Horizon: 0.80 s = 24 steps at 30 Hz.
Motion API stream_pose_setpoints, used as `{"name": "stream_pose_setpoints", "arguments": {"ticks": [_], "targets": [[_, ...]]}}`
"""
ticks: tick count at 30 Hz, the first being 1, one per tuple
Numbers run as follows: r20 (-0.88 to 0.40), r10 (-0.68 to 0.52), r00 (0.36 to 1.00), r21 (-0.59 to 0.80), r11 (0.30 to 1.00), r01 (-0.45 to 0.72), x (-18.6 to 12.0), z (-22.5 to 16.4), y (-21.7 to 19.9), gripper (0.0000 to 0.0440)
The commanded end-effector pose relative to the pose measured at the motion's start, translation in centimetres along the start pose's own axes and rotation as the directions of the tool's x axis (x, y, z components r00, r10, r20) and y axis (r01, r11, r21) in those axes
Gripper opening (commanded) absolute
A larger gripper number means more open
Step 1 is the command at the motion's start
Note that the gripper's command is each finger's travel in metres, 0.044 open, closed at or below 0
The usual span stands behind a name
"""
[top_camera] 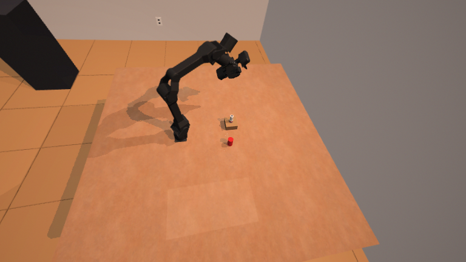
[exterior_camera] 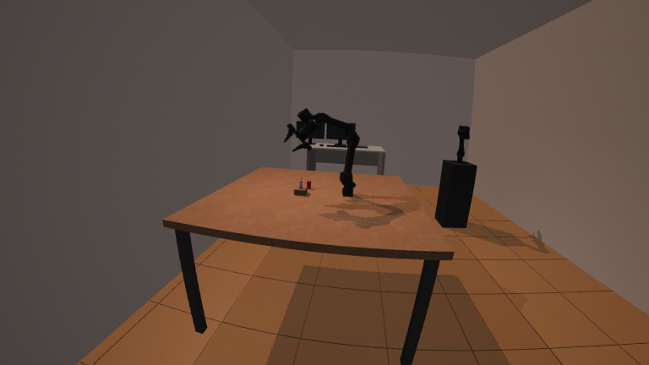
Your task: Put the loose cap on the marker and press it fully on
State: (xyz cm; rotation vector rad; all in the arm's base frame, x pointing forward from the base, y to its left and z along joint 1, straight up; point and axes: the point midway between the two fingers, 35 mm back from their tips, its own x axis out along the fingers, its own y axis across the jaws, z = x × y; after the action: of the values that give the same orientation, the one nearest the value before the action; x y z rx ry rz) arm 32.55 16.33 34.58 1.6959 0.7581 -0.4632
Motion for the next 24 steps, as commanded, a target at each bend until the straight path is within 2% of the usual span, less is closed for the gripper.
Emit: {"name": "stream_pose_setpoints", "arguments": {"ticks": [1, 24], "targets": [[0.020, -0.026, 0.999, 0.025, 0.999, 0.025, 0.3, 0.9, -0.3, 0.0342], [0.153, -0.172, 0.973, 0.180, 0.973, 0.144, 1.5, 7.1, -1.7, 0.0340]]}}
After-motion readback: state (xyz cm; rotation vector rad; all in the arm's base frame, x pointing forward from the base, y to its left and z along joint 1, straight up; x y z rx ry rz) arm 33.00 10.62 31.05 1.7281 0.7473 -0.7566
